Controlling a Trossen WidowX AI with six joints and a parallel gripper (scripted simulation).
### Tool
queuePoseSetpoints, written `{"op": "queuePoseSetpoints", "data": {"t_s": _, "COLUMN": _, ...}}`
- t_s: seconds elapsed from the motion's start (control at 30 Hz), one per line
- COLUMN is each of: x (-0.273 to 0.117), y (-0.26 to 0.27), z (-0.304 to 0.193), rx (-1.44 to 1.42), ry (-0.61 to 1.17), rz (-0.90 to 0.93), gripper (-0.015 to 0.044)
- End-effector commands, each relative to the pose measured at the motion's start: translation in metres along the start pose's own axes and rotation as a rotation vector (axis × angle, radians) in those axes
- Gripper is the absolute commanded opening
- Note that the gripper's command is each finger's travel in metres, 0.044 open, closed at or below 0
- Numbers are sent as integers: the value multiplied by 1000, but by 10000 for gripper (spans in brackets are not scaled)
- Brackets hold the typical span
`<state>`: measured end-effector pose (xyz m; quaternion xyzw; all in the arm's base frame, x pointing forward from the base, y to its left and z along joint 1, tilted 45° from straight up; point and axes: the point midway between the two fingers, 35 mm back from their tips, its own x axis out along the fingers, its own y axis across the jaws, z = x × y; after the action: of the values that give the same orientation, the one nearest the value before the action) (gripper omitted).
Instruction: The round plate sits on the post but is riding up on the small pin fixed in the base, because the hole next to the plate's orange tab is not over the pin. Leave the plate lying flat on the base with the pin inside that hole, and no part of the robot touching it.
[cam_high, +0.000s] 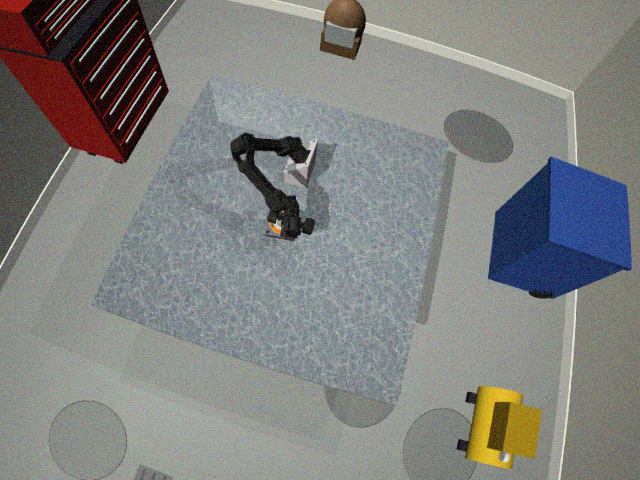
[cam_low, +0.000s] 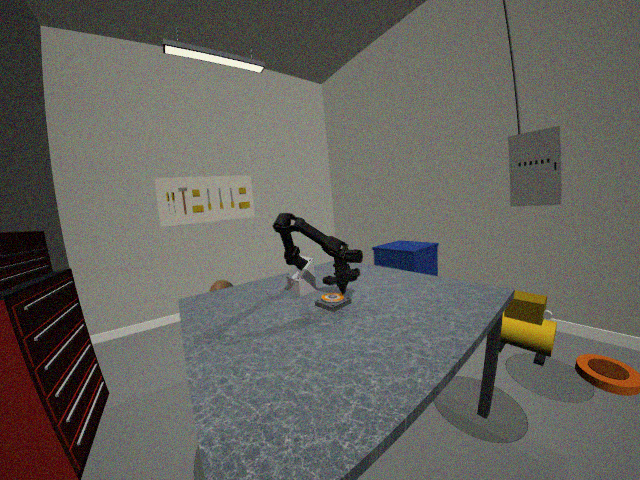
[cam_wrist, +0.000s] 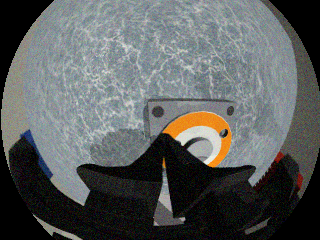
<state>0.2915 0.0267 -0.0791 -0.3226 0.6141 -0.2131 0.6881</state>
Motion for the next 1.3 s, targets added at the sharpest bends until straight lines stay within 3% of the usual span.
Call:
{"op": "queuePoseSetpoints", "data": {"t_s": 0.0, "x": 3, "y": 1, "z": -8, "rx": -5, "ry": 17, "rz": 2, "gripper": 0}}
{"op": "queuePoseSetpoints", "data": {"t_s": 1.27, "x": 2, "y": 3, "z": -20, "rx": -6, "ry": 18, "rz": 2, "gripper": 0}}
